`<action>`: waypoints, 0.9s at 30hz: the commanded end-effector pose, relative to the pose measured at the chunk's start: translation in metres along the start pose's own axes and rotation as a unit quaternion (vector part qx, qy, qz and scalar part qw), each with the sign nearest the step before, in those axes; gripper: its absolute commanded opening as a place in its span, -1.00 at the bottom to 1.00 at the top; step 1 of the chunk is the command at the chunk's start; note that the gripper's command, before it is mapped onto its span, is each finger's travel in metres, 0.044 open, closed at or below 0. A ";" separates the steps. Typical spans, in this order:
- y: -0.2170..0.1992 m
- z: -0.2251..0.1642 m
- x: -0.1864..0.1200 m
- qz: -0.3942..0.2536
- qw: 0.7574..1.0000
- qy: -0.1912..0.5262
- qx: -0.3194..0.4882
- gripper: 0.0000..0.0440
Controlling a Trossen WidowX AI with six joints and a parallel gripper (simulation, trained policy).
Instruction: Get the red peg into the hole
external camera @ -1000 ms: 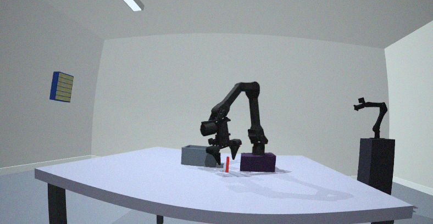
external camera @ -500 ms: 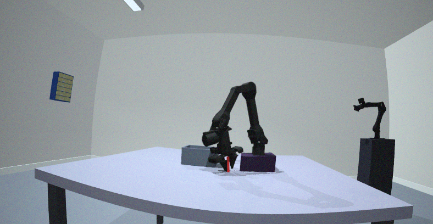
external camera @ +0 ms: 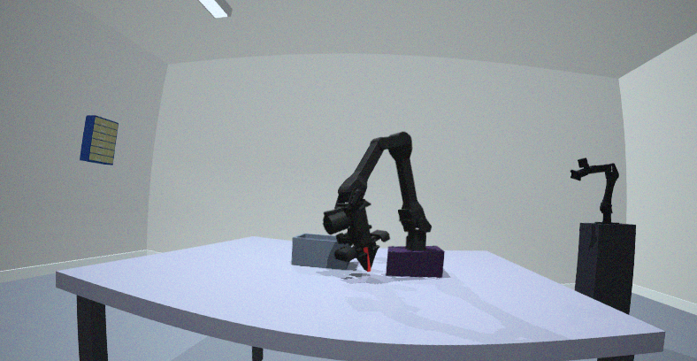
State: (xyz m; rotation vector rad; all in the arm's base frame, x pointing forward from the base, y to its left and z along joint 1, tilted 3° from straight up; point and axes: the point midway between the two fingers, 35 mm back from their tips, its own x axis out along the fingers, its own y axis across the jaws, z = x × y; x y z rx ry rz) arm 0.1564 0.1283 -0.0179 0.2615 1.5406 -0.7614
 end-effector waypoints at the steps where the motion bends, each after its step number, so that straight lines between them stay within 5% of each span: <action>1: 0.002 0.008 -0.019 0.012 1.000 -0.015 -0.002 -1.00; 18: -0.006 0.052 -0.097 0.044 0.996 -0.062 0.046 -1.00; 27: -0.011 0.090 -0.114 0.057 0.989 -0.077 0.108 -1.00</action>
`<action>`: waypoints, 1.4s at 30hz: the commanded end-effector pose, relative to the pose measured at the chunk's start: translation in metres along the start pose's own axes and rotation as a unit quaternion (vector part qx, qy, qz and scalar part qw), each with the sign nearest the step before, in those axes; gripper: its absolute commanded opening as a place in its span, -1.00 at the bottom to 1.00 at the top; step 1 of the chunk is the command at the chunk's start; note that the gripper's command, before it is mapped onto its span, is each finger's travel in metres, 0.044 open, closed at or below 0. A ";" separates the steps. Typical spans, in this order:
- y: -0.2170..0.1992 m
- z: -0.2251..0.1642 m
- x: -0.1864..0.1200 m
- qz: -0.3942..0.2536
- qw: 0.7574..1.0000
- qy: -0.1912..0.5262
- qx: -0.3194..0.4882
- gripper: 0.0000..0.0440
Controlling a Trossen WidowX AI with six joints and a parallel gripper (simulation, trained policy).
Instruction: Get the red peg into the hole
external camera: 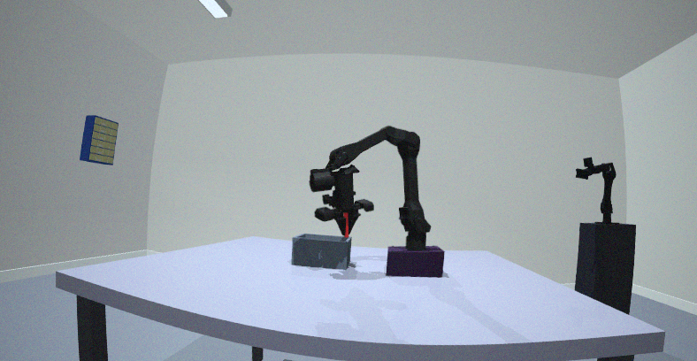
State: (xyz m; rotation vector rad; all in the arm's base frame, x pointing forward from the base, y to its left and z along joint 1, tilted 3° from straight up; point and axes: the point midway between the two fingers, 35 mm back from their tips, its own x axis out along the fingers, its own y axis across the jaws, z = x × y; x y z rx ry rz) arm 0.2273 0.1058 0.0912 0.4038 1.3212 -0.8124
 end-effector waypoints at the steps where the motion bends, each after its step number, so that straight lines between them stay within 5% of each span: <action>1: 0.001 0.020 -0.005 0.005 0.999 -0.010 0.030 -1.00; 21: 0.000 0.116 0.023 0.019 0.994 -0.018 0.102 -1.00; 42: 0.001 0.158 0.085 0.052 0.998 0.032 0.032 -0.96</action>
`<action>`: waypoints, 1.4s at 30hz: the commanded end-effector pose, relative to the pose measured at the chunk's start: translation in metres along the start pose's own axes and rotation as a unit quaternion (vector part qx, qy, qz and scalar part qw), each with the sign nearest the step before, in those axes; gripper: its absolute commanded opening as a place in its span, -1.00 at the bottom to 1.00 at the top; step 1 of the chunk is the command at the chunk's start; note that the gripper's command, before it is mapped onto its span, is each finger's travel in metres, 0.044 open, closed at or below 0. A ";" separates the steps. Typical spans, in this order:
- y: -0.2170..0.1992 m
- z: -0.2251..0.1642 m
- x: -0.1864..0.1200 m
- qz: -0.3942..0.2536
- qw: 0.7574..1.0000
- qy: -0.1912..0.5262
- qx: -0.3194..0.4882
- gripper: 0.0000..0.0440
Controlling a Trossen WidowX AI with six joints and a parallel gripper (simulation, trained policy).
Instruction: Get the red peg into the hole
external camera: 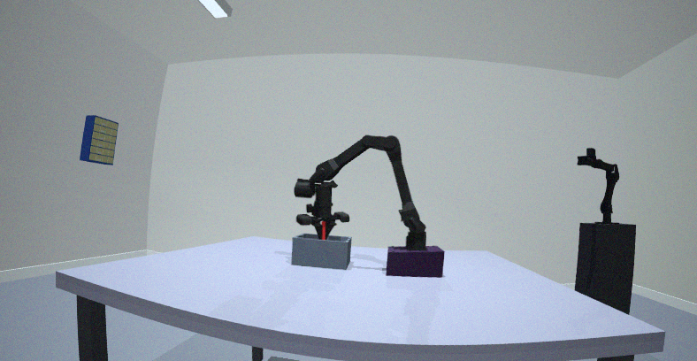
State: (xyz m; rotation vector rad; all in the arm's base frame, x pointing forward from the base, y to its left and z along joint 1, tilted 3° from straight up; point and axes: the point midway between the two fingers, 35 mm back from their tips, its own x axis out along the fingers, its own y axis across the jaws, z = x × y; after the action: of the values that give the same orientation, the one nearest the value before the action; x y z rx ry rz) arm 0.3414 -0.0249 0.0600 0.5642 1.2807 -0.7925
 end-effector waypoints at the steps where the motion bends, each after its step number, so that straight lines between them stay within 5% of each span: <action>1: -0.001 -0.004 0.016 0.000 1.000 0.021 -0.023 -0.90; 7: -0.001 -0.005 0.030 0.002 0.998 0.043 -0.038 -0.30; 11: 0.003 0.005 0.029 0.010 0.998 0.045 -0.049 -0.18; 21: 0.025 0.031 0.016 0.040 0.996 0.060 -0.049 0.99; 42: 0.073 0.060 -0.013 0.120 0.989 0.054 -0.063 1.00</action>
State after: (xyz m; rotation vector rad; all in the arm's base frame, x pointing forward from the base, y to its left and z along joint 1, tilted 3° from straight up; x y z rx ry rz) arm 0.3788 -0.0405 0.0596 0.5959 1.5156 -0.6145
